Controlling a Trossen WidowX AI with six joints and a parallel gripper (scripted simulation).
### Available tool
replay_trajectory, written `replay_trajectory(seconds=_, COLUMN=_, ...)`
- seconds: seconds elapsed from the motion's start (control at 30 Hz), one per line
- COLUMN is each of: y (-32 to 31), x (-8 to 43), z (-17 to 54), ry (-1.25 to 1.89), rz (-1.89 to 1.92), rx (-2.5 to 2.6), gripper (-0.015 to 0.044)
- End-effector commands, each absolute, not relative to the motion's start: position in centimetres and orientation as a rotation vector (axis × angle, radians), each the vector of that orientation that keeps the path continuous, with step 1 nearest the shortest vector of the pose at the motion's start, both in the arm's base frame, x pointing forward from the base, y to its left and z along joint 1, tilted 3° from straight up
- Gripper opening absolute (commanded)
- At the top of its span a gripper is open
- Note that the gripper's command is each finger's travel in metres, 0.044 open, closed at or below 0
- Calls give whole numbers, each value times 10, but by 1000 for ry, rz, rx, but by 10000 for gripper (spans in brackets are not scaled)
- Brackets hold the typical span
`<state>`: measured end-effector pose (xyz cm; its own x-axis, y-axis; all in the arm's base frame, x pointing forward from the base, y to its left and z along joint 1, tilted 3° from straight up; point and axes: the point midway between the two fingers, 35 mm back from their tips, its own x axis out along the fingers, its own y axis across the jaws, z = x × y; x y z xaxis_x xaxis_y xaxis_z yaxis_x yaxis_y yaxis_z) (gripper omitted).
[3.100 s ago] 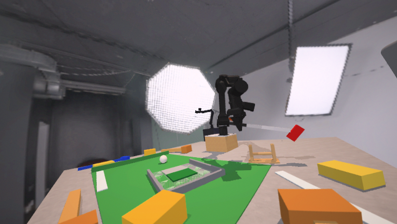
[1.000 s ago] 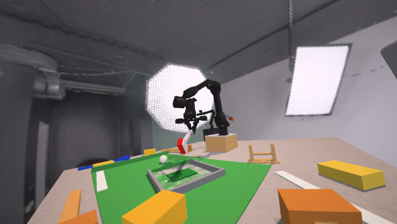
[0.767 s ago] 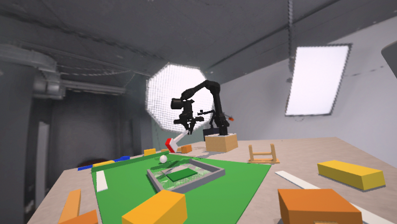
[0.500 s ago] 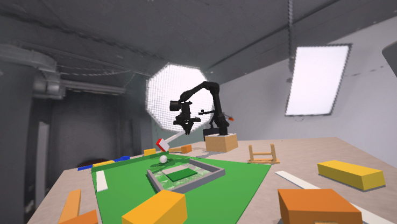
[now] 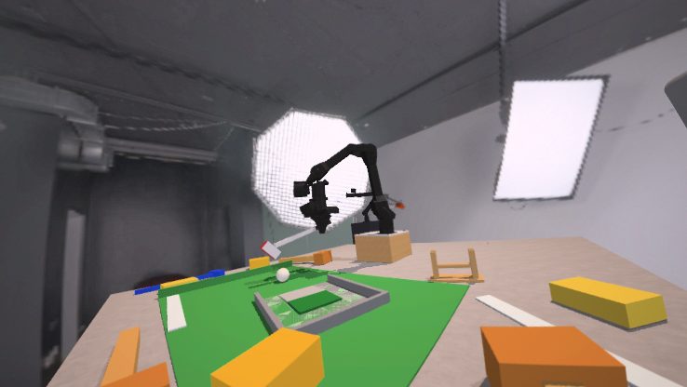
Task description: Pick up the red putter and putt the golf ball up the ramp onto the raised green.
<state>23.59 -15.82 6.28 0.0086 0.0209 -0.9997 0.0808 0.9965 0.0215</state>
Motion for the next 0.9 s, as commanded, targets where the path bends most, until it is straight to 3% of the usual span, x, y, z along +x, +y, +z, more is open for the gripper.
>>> replay_trajectory(seconds=0.0, y=-170, x=226, z=60, ry=1566, rz=-113, rx=146, gripper=0)
replay_trajectory(seconds=0.87, y=-171, x=224, z=8, ry=1566, rz=-126, rx=159, gripper=0)
